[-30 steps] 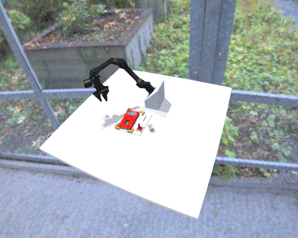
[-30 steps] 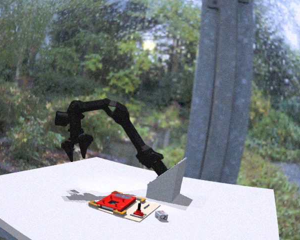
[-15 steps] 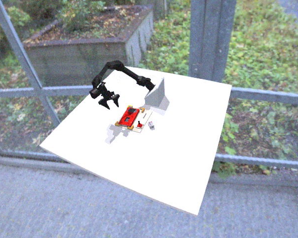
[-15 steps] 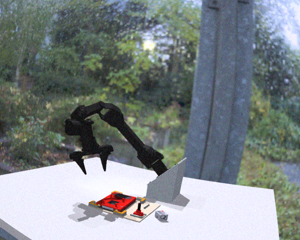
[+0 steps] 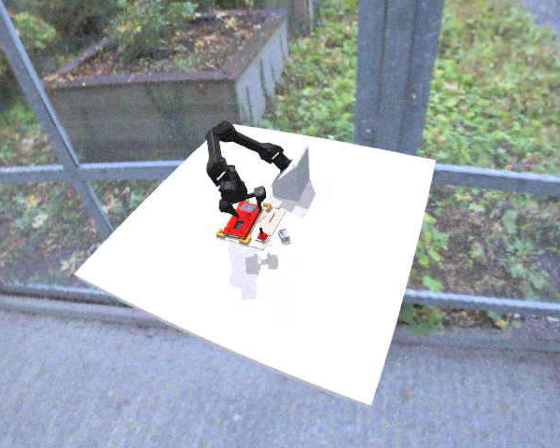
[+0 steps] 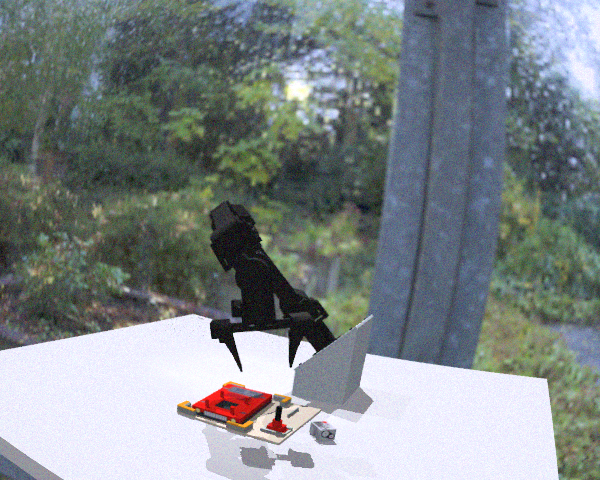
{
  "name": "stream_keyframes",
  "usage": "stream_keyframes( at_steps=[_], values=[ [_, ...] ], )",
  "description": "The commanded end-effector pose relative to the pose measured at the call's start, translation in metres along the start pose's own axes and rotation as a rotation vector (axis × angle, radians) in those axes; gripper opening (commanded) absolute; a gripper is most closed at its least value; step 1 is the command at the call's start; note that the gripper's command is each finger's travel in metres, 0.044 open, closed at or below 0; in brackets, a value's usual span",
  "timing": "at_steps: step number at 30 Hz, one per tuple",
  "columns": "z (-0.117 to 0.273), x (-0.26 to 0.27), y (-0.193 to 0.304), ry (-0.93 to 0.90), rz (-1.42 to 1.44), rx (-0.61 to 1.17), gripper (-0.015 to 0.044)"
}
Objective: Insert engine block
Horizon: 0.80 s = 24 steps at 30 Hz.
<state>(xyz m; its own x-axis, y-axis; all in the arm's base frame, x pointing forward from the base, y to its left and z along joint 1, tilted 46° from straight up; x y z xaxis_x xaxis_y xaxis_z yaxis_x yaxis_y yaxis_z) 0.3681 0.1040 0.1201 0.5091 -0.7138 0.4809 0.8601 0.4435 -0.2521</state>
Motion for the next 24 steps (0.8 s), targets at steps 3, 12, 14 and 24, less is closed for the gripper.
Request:
stream_keyframes(
  at_steps=[3, 12, 14, 24],
  values=[
    [-0.022, -0.084, 0.019, -0.128, 0.169, -0.066, 0.0440],
    [-0.036, -0.140, 0.022, -0.229, 0.280, -0.086, 0.0440],
    [-0.039, -0.139, 0.022, -0.227, 0.278, -0.086, 0.0440],
    [-0.104, -0.124, 0.018, -0.201, 0.244, -0.083, 0.0440]
  ],
)
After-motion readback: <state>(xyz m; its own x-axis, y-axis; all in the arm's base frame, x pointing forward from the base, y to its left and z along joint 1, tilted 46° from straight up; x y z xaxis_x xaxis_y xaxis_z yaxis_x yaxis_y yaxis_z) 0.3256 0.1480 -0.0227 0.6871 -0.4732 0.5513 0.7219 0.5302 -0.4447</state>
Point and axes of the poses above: the point midway between the two fingers, 35 mm back from their tips, its own z axis back along the fingers, its own x axis across the jaws, y = z × x, the point moved 7 cm from there along z, back along the fingers, and after that the axes turned 1 degree about -z, right-handed, at the moved point
